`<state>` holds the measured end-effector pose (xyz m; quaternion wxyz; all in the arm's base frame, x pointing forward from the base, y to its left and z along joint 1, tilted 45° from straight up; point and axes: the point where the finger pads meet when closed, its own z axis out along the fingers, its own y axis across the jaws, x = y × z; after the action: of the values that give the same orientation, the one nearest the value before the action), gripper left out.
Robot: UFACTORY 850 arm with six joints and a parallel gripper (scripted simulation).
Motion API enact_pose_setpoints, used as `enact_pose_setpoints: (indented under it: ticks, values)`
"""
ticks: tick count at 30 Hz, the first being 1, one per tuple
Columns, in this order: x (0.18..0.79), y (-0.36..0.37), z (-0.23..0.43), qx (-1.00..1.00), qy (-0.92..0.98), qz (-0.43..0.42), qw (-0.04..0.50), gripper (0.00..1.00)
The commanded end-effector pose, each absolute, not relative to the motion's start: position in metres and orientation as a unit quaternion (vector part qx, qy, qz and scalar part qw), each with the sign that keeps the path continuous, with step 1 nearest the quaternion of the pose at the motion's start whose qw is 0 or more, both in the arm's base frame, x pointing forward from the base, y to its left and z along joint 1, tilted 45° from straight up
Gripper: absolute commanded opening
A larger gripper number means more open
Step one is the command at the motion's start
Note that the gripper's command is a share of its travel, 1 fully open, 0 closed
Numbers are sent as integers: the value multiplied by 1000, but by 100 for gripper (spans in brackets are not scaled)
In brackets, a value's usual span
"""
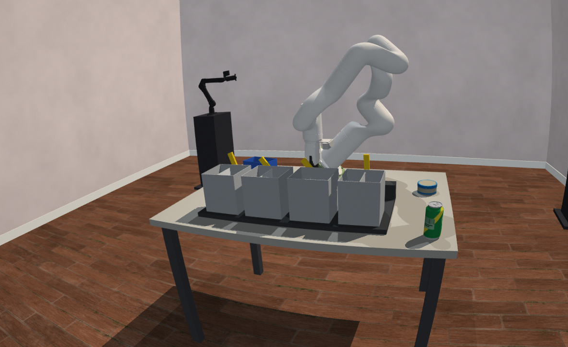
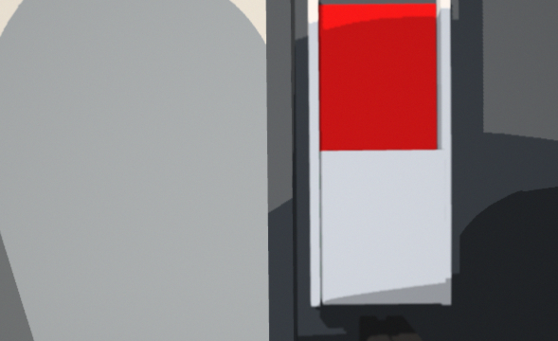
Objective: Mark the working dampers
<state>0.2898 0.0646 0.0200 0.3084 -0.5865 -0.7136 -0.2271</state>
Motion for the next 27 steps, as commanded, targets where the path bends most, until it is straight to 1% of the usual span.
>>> enact_pose_setpoints:
  ticks: [1,27]
  values:
    - [290,65,20,-587,-714,-227,308,0]
    - [290,69,25,-587,-714,-227,308,0]
